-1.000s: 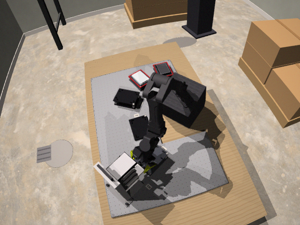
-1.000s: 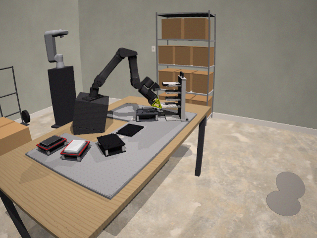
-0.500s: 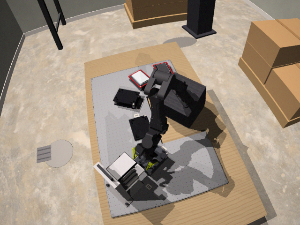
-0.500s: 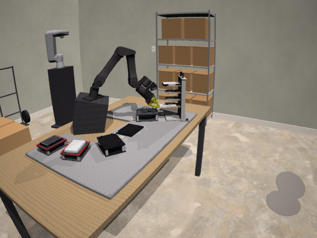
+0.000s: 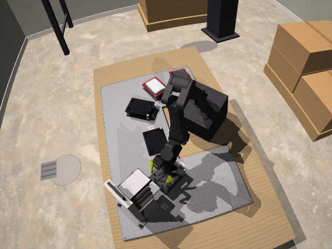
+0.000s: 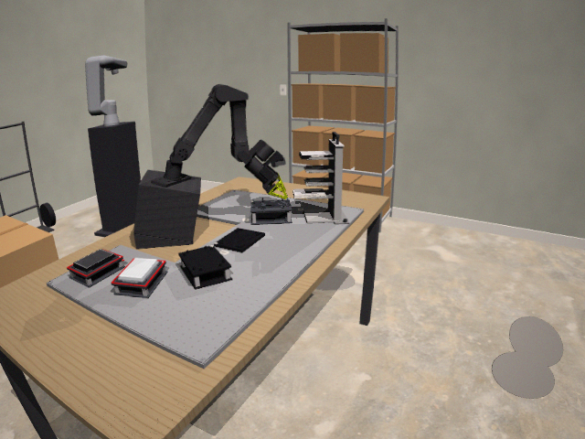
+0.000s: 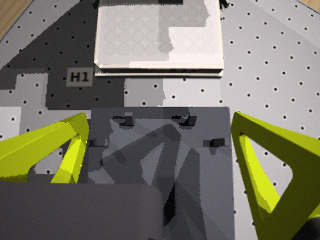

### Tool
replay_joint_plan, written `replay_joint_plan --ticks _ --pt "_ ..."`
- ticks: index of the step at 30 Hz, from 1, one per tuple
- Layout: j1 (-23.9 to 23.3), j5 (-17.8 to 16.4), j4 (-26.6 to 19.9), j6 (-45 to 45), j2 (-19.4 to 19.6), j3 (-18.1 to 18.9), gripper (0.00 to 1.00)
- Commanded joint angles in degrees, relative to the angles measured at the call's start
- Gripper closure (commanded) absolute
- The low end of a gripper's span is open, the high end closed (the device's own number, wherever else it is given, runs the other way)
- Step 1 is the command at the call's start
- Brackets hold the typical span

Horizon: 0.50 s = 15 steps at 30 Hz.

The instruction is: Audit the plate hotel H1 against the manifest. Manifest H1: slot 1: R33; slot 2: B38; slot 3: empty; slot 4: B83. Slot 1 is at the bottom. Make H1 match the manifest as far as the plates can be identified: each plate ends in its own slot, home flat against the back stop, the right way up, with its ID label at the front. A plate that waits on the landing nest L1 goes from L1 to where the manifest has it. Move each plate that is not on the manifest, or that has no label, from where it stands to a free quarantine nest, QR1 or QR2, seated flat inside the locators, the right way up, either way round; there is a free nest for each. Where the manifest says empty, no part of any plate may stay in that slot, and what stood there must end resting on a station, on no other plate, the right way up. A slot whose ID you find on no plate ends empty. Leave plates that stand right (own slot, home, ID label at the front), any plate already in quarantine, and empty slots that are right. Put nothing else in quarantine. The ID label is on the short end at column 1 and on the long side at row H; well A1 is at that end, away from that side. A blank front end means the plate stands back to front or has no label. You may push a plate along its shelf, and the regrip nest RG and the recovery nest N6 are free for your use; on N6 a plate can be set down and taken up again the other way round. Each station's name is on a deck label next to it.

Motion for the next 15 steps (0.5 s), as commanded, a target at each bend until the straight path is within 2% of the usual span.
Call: replay_joint_plan --ticks 1,15 --pt "0.59 0.75 1.3 0.27 -1.14 -1.47 0.0" --pt "2.08 1.9 4.96 1.19 -2.99 -6.84 0.0"
